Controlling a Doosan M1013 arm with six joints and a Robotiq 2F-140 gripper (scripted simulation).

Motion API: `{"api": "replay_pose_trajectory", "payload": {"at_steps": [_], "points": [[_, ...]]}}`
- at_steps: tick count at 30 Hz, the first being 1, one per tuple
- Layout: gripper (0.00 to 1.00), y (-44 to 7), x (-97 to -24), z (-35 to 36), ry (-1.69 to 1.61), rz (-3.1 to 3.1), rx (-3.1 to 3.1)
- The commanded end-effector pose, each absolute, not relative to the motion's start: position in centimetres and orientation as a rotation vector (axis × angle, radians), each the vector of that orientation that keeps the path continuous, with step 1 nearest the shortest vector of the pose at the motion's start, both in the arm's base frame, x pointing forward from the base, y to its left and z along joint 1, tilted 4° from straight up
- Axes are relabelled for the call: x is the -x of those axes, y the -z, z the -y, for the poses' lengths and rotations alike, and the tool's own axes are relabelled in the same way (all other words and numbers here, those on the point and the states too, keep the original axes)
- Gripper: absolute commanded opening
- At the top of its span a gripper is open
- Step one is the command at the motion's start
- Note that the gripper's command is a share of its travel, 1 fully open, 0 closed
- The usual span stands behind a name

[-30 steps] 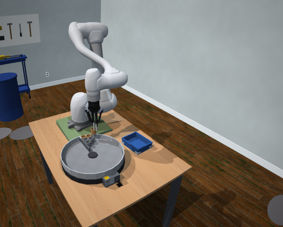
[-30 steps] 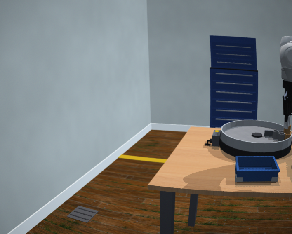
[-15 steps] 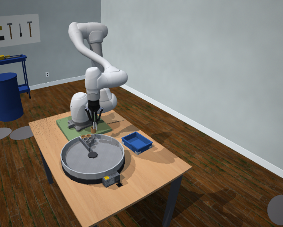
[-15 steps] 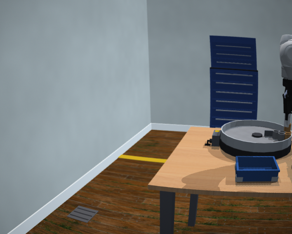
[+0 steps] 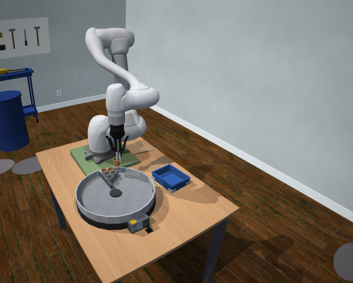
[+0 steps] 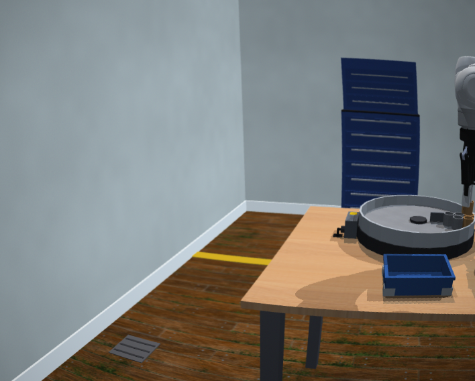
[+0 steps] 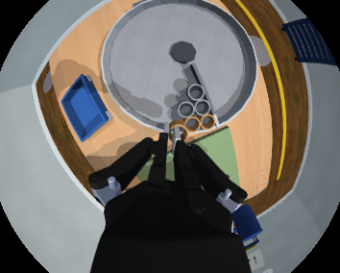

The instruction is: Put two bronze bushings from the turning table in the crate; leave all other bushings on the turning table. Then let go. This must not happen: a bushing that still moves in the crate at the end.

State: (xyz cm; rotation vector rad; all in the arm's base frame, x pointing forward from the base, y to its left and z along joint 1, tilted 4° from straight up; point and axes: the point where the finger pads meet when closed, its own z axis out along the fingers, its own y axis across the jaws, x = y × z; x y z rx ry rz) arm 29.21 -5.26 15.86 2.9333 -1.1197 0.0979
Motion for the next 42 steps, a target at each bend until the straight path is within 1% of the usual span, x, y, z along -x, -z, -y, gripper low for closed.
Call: {"api": "replay_pose_trajectory", "payload": {"at_steps": [1,15,27,42], "points": [[0.00,-16.1,-29.3,5.0,-0.099,1.115,-2.938],[0.00,-16.2,-29.6,4.7,-0.099,1.115,-2.938],[0.00,-16.3,-32.6,1.3,-0.099,1.115,-2.938],[0.00,-16.6,-40.9,-8.0,-0.099,1.115,-2.938]]}}
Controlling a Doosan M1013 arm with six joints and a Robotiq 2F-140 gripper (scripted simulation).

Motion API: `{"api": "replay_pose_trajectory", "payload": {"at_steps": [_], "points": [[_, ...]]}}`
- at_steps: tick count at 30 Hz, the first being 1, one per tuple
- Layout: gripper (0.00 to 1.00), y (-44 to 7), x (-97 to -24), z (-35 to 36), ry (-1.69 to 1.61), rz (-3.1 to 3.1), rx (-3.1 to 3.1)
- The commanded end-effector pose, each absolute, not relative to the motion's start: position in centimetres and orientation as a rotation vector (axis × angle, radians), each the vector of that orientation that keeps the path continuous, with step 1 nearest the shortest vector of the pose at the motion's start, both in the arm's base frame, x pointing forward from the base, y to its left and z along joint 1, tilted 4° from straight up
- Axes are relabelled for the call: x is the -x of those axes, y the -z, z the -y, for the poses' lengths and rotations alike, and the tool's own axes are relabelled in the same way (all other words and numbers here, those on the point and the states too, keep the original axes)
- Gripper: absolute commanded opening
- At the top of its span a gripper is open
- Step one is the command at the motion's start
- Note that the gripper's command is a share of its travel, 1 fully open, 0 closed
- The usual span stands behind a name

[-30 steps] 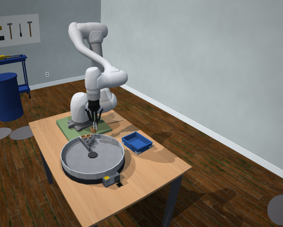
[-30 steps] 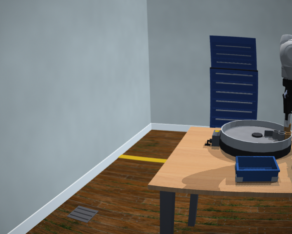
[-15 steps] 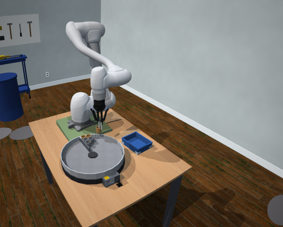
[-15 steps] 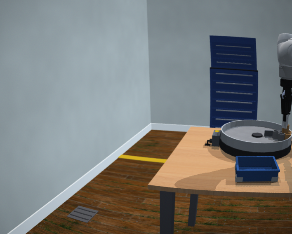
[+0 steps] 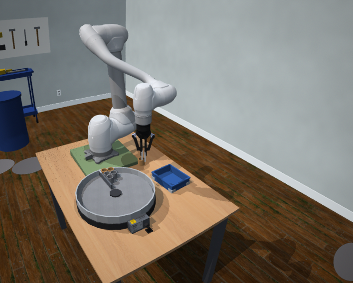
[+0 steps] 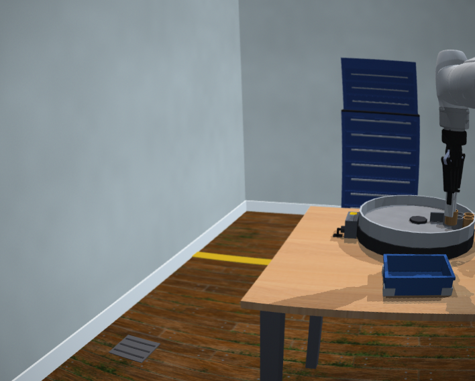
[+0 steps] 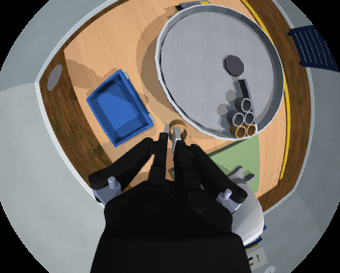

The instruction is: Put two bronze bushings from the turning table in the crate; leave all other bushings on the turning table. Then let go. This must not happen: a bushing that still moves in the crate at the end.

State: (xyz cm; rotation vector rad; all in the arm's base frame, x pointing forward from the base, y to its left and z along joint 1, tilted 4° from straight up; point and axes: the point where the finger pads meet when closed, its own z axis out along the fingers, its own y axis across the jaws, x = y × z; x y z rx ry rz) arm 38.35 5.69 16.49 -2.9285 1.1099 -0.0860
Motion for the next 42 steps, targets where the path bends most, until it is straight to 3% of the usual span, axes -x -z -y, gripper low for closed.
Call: {"api": "replay_pose_trajectory", "payload": {"at_steps": [1,17,42], "points": [[0.00,-16.6,-40.9,-8.0,0.099,-1.113,2.933],[0.00,-16.9,-49.1,-17.4,0.099,-1.113,2.933],[0.00,-16.9,-50.3,-18.7,0.099,-1.113,2.933]]}}
